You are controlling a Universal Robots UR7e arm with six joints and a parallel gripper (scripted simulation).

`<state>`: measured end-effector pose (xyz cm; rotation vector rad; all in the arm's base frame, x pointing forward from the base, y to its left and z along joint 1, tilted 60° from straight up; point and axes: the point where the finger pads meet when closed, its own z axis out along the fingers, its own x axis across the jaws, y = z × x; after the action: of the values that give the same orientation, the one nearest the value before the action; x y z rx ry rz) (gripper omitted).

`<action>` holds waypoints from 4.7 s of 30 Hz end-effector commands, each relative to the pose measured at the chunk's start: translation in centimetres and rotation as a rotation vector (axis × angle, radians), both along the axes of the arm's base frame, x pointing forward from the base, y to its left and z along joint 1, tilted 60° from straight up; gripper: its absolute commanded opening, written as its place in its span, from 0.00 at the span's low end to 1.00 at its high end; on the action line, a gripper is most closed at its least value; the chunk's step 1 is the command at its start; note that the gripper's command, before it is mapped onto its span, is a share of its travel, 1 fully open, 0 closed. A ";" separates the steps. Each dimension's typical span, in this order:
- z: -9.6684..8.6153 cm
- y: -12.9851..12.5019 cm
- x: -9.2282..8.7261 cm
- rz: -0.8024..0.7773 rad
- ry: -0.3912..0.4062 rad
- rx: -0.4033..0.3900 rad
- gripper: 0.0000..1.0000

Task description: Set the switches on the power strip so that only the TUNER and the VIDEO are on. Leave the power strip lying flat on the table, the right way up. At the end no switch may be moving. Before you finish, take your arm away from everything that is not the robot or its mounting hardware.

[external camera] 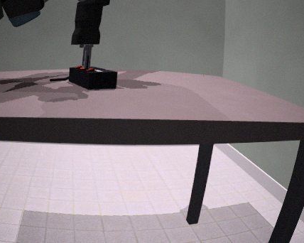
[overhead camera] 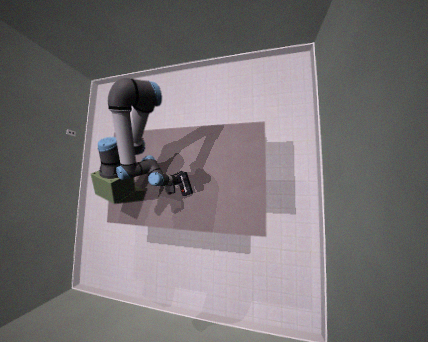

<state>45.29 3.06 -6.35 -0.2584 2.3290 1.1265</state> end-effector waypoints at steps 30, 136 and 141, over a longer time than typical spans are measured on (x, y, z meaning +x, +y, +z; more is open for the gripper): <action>0.9 -1.4 -0.7 0.002 -0.001 0.001 0.00; -1.5 -5.3 0.4 0.002 -0.001 0.001 0.00; -1.7 -5.0 0.6 0.002 -0.001 0.001 0.00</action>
<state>45.69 -2.17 -7.82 -0.2610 2.3277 1.1305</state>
